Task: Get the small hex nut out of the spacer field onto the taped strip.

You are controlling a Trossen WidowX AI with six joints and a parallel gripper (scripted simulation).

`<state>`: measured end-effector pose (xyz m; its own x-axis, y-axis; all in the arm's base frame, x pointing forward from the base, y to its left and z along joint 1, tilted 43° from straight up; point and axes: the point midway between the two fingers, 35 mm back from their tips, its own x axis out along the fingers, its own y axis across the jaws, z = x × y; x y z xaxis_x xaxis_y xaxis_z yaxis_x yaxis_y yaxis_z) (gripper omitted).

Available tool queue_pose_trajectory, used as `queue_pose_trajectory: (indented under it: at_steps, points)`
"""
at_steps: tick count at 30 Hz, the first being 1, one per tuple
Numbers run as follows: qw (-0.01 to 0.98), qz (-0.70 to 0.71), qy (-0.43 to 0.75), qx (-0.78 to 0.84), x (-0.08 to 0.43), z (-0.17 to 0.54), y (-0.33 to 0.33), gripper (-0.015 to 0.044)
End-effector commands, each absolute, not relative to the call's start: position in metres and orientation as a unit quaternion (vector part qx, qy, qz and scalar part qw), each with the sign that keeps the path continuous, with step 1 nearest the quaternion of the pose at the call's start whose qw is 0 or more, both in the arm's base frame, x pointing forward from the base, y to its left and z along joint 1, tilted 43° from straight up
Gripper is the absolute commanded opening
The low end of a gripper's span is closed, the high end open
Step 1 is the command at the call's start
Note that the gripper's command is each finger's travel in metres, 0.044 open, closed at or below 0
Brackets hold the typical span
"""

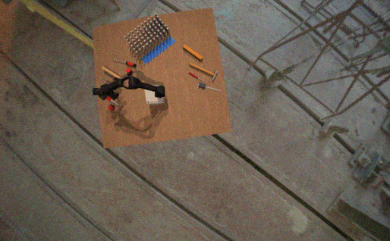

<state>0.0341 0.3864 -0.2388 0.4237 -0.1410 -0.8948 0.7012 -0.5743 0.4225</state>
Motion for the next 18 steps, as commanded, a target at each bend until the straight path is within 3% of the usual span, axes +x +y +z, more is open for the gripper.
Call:
queue_pose_trajectory:
  at_steps: [1, 18]
  points:
    - [0.423, -0.499, 0.191, 0.732, 0.036, -0.244, 0.382, 0.028]
    - [0.423, -0.499, 0.191, 0.732, 0.04, -0.265, 0.365, 0.028]
